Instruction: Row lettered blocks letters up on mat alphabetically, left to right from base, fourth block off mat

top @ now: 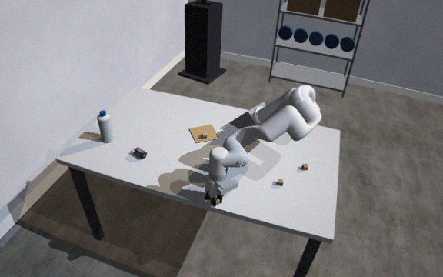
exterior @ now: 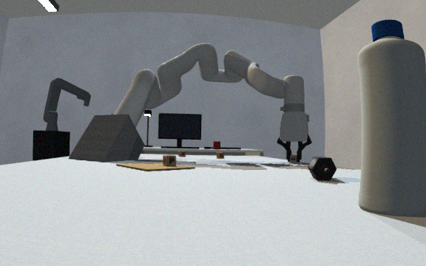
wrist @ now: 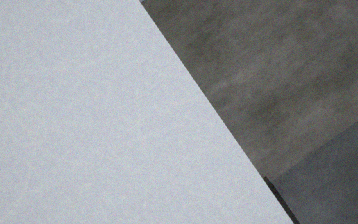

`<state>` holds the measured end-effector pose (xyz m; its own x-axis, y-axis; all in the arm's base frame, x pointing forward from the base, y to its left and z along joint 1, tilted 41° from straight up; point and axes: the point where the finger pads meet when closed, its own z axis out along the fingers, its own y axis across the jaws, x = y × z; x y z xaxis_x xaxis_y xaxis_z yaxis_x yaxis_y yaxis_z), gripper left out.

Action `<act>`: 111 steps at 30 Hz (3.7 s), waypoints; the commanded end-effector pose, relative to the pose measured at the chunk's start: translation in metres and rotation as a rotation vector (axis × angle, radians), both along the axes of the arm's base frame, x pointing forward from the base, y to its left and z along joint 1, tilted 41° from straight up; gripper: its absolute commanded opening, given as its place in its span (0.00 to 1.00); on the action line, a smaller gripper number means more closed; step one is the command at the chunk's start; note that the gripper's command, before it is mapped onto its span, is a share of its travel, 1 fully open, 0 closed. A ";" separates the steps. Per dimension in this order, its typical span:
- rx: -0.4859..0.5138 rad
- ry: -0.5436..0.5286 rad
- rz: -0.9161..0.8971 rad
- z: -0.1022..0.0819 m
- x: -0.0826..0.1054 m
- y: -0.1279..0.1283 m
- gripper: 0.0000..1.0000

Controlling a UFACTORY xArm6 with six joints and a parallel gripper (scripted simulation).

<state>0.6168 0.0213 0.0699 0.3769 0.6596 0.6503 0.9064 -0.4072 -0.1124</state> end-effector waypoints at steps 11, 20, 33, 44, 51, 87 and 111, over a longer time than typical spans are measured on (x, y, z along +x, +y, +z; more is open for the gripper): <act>-0.001 -0.004 -0.002 0.002 0.001 -0.001 0.23; -0.001 -0.004 -0.002 0.005 0.001 -0.004 0.23; -0.002 -0.004 -0.002 0.063 -0.014 -0.053 0.23; -0.002 -0.004 -0.002 0.077 -0.018 -0.065 0.23; -0.002 -0.004 -0.002 0.077 -0.018 -0.065 0.23; 0.093 0.439 -0.563 0.008 -0.072 -0.154 0.23; 0.177 0.748 -0.963 -0.037 -0.123 -0.205 0.23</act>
<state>0.5048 -0.1715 0.0412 0.9797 -0.0761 0.1854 0.0479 -0.8093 -0.5854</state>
